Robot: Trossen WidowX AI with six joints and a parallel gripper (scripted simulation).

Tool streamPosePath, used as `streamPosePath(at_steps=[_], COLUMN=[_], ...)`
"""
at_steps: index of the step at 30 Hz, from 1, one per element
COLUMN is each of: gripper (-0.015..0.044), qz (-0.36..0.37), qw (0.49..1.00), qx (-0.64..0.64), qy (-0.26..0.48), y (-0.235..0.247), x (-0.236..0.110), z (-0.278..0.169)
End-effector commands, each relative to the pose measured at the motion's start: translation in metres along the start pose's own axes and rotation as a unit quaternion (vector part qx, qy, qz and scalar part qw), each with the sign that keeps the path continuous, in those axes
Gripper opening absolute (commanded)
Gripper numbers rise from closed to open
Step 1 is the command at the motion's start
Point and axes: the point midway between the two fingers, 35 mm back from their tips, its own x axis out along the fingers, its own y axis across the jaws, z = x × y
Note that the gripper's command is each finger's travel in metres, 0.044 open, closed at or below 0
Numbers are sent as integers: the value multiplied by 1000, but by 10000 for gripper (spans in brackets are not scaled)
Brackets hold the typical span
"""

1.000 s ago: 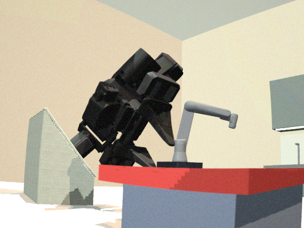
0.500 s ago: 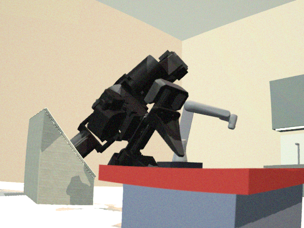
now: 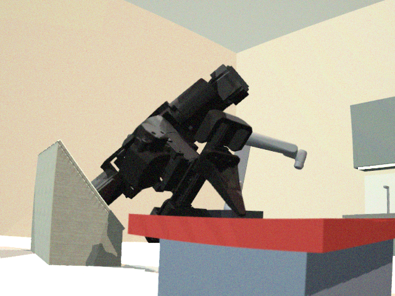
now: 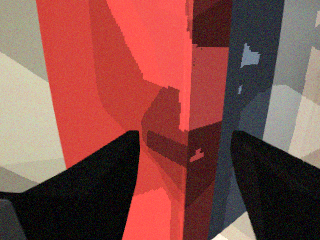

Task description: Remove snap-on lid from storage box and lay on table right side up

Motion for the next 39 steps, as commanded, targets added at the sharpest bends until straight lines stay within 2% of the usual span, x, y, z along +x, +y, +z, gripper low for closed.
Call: streamPosePath(at_steps=[1, 10, 14, 39], gripper=[169, 109, 4, 0], qz=[3, 3, 3, 2], qw=[1000, 1000, 1000, 1000], qx=[0, 0, 0, -1], qy=[-1, -1, -1, -1], y=[2, 2, 2, 5], x=[1, 1, 1, -3], z=[1, 1, 1, 0])
